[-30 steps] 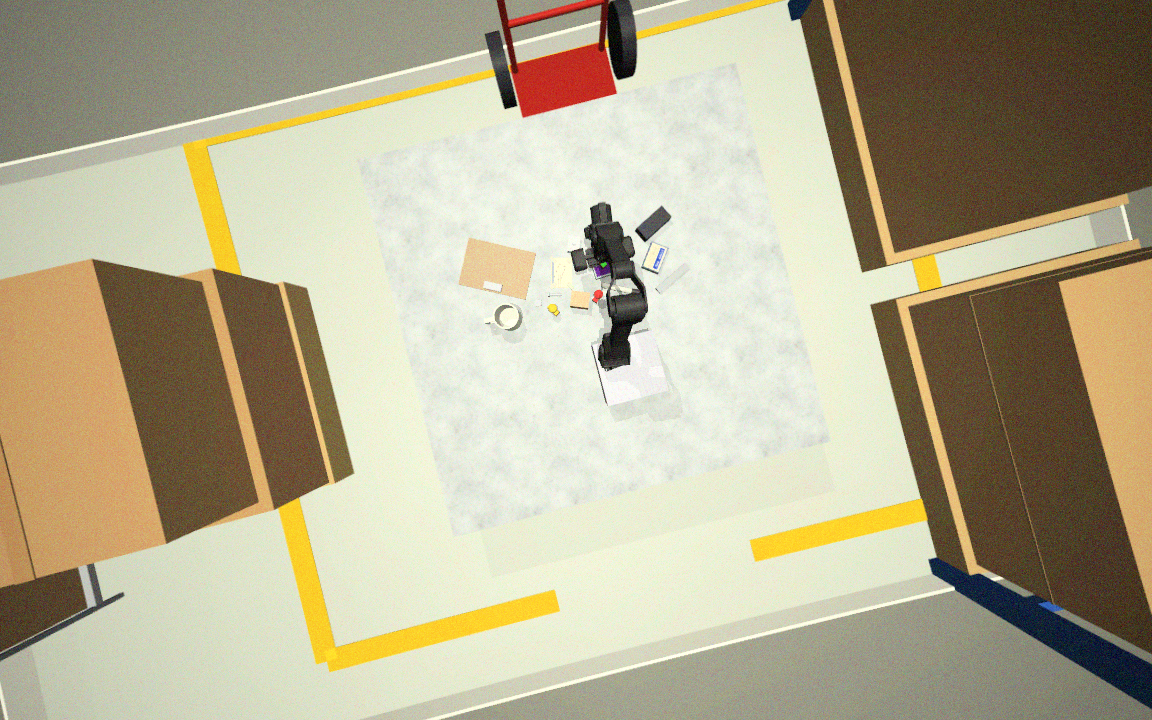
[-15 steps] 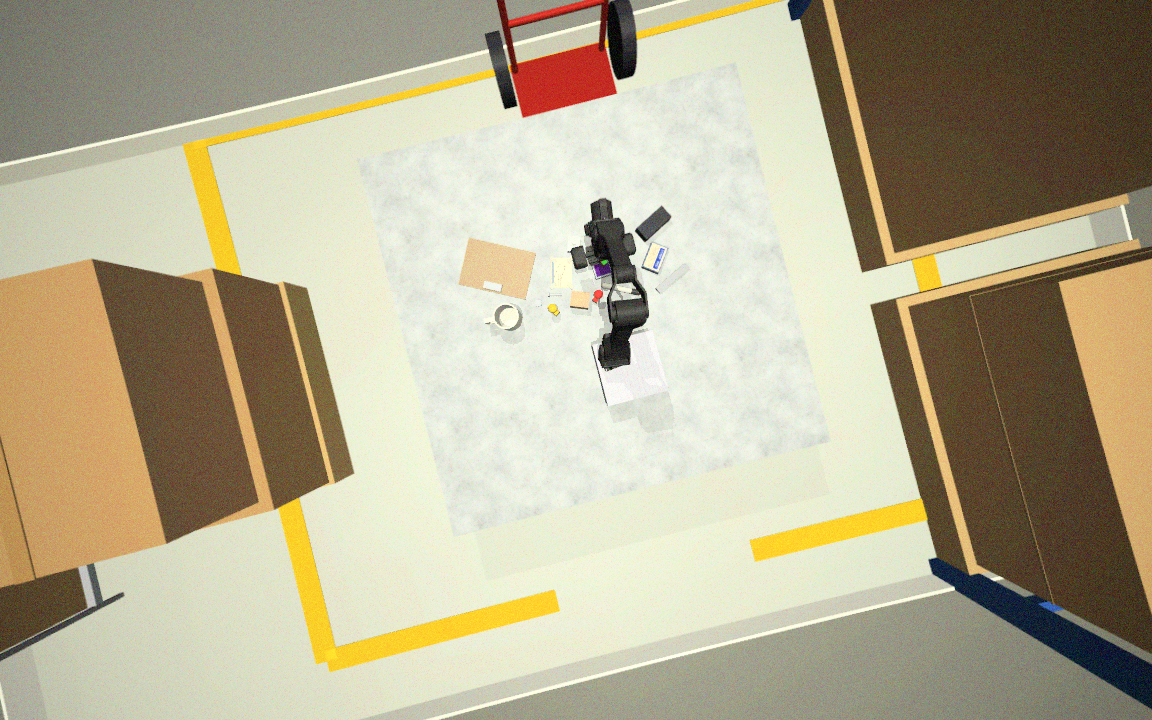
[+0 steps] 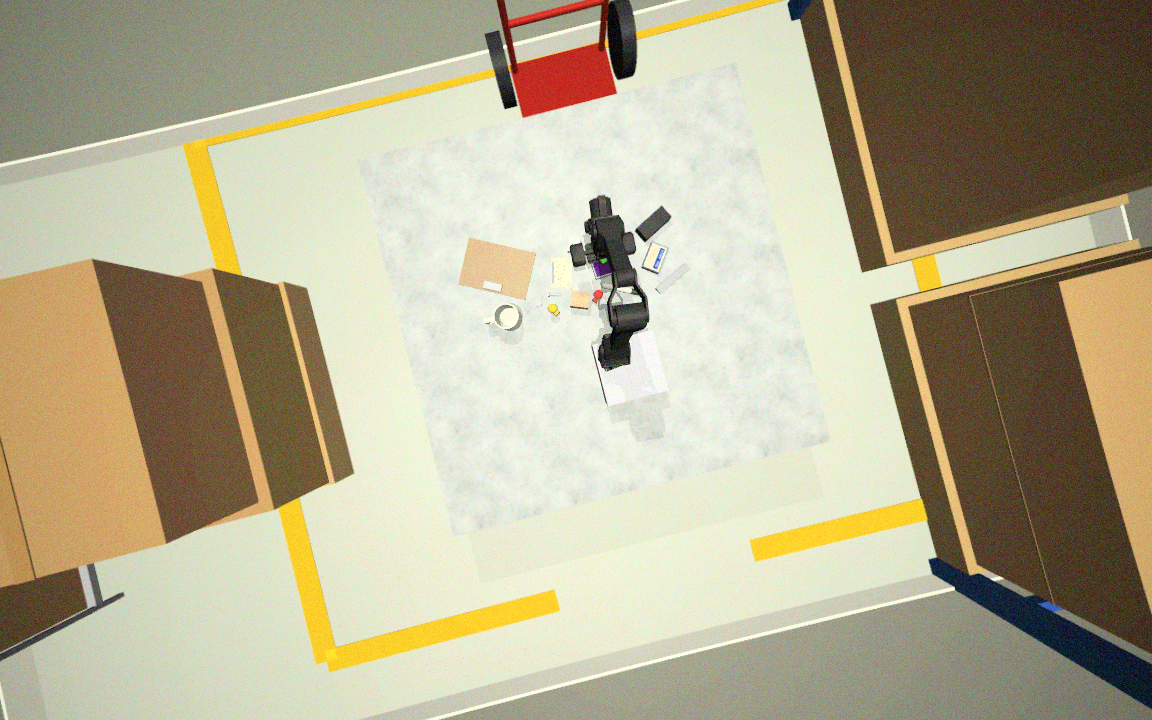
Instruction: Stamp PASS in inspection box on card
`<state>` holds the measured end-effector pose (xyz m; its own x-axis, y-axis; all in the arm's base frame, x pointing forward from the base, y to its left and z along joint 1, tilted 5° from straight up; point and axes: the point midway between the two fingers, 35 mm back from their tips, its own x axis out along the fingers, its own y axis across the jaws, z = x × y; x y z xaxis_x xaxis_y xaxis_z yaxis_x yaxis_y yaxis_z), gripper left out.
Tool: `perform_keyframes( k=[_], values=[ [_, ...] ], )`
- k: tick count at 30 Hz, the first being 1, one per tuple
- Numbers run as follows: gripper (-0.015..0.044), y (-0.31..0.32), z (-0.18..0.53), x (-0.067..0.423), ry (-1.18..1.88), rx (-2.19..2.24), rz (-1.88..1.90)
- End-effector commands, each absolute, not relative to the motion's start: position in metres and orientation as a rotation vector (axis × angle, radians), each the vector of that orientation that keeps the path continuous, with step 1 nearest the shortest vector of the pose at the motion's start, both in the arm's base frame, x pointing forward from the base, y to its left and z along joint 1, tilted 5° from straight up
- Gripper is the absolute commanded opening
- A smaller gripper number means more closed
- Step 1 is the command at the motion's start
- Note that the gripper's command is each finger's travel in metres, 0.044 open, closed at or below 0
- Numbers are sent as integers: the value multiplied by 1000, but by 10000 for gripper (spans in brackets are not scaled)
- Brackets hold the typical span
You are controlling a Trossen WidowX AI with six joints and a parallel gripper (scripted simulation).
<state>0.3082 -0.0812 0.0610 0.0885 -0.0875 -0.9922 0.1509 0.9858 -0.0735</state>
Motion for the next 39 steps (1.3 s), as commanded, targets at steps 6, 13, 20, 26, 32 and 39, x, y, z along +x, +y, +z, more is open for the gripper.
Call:
perform_keyframes(
  k=[6, 13, 20, 26, 32, 39],
  values=[
    [0, -56, 61, 317, 1456, 216, -322],
    [0, -35, 60, 323, 1433, 357, -447],
    [0, -13, 59, 327, 1403, 497, -571],
    [0, 6, 58, 330, 1371, 616, -678],
    [0, 26, 57, 331, 1332, 733, -786],
    [0, 49, 56, 331, 1278, 868, -910]
  ],
)
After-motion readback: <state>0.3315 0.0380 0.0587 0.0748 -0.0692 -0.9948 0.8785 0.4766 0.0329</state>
